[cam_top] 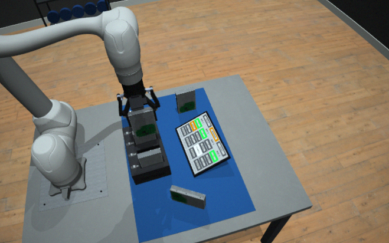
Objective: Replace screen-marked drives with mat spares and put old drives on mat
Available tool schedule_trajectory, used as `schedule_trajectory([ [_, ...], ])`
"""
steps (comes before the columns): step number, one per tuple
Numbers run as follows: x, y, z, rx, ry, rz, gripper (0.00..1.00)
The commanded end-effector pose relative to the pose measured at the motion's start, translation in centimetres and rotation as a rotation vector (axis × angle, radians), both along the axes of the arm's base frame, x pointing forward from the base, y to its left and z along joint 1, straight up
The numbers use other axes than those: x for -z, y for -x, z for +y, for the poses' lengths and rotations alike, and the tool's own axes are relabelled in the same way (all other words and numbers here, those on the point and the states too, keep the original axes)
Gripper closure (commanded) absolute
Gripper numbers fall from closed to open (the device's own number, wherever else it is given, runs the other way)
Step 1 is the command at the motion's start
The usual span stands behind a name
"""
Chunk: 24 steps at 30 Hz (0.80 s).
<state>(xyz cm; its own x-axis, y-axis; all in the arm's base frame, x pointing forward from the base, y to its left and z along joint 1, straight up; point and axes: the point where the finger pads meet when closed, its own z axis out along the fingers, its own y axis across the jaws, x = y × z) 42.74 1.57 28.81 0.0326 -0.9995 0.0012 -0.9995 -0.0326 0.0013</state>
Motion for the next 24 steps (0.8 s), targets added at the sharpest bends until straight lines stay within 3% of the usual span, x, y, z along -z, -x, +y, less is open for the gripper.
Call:
schedule_trajectory([
  [1, 0.0, 0.1, -0.3, -0.008, -0.001, -0.001, 0.9],
  [24, 0.1, 1.1, -2.1, -0.05, -0.001, -0.001, 0.9],
])
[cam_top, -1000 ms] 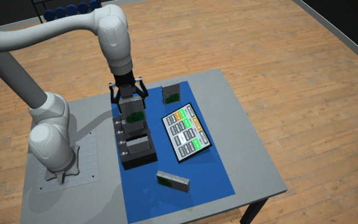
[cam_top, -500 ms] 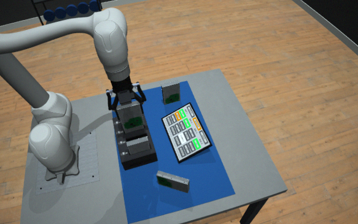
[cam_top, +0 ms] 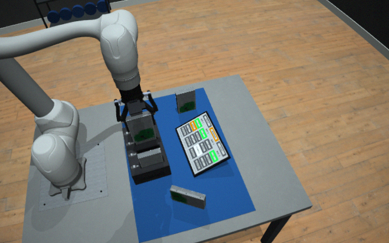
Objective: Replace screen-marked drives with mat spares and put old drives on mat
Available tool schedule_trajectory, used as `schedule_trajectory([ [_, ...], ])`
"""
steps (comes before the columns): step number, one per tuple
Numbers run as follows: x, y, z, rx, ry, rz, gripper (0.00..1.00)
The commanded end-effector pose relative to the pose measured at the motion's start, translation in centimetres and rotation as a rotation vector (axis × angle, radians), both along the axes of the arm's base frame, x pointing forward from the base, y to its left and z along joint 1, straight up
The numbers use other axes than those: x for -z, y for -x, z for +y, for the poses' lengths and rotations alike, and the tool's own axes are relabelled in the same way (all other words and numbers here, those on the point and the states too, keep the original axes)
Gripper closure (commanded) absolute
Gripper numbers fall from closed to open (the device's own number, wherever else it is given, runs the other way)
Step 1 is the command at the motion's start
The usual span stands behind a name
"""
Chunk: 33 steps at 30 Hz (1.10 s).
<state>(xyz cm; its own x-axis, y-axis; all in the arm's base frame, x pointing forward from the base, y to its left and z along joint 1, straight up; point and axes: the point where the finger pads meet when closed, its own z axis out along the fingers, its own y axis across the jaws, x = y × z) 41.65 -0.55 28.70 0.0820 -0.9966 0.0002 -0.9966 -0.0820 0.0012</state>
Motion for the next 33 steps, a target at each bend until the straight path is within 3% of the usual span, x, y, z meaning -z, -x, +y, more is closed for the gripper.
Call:
schedule_trajectory([
  [1, 0.0, 0.0, 0.0, 0.0, 0.0, -0.001, 0.9],
  [33, 1.3, 0.0, 0.0, -0.001, 0.0, -0.001, 0.9],
])
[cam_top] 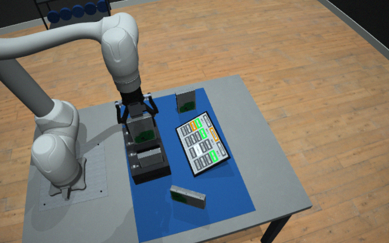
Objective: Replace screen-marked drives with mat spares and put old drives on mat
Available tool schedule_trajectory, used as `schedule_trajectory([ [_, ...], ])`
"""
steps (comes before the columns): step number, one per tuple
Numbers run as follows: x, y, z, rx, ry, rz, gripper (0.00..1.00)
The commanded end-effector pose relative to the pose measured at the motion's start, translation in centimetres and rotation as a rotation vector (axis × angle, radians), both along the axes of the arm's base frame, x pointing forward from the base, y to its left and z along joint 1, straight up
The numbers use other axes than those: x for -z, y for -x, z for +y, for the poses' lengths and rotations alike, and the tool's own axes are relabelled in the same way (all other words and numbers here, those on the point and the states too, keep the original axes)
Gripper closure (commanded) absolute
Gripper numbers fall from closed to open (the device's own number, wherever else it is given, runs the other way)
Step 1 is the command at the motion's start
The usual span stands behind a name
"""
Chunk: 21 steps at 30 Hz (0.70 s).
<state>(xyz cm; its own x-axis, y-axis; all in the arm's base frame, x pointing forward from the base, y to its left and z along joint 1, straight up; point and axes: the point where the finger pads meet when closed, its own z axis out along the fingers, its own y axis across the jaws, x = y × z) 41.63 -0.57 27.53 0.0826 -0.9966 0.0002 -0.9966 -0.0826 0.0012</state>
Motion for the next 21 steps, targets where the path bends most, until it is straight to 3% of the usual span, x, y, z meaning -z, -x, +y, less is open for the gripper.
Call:
schedule_trajectory([
  [1, 0.3, 0.0, 0.0, 0.0, 0.0, -0.001, 0.9],
  [21, 3.4, 0.0, 0.0, 0.0, 0.0, -0.001, 0.9],
])
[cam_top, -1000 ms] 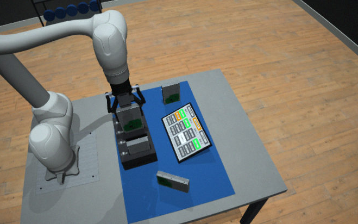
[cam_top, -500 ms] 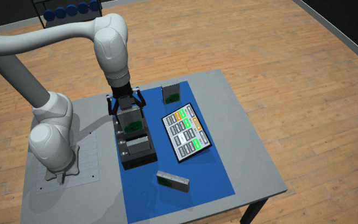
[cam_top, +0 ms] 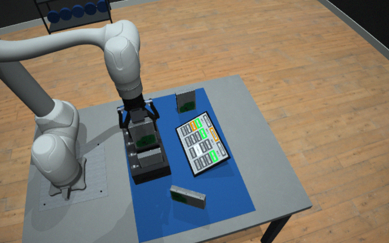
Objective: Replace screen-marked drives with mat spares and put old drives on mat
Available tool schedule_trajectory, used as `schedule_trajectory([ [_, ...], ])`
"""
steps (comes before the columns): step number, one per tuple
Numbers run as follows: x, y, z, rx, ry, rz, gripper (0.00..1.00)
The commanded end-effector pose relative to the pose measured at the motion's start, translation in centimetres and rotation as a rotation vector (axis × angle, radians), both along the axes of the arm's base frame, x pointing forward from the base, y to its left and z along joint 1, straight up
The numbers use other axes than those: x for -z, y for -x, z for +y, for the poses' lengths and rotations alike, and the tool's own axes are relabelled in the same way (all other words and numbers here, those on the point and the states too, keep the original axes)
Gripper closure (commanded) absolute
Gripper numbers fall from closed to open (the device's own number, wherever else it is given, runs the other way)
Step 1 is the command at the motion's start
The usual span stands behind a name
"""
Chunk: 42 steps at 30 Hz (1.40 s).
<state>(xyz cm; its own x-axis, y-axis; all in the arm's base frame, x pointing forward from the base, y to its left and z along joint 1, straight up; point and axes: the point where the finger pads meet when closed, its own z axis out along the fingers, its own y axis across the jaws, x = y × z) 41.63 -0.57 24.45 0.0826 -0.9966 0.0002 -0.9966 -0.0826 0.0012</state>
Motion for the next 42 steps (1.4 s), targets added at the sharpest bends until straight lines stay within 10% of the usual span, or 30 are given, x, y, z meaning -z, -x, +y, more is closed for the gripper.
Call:
schedule_trajectory([
  [1, 0.5, 0.0, 0.0, 0.0, 0.0, -0.001, 0.9],
  [42, 4.7, 0.0, 0.0, 0.0, 0.0, -0.001, 0.9],
])
